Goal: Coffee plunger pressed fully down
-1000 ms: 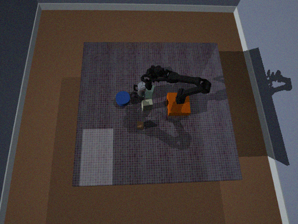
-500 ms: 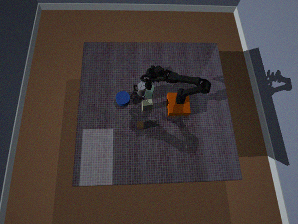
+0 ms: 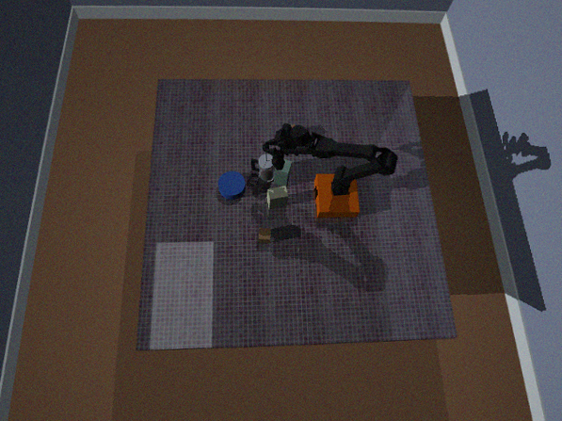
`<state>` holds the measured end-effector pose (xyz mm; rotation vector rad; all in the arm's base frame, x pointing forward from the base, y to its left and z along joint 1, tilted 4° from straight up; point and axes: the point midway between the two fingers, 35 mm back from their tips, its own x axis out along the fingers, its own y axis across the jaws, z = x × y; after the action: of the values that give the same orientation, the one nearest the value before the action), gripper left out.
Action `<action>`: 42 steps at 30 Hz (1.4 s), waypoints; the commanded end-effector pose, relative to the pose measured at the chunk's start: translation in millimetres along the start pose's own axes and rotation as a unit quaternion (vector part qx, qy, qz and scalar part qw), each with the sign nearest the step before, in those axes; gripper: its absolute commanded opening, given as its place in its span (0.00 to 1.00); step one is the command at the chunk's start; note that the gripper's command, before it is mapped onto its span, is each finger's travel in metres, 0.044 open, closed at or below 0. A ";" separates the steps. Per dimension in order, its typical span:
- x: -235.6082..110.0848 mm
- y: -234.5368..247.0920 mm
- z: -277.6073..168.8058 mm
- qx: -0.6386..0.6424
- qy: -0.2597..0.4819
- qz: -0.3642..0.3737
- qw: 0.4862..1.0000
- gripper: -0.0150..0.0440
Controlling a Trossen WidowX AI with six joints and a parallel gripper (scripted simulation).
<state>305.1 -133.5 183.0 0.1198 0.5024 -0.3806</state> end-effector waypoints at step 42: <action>51.8 1.0 -74.0 0.004 0.027 -0.002 1.000 0.45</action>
<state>324.8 -139.1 131.4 0.1063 0.4461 -0.3825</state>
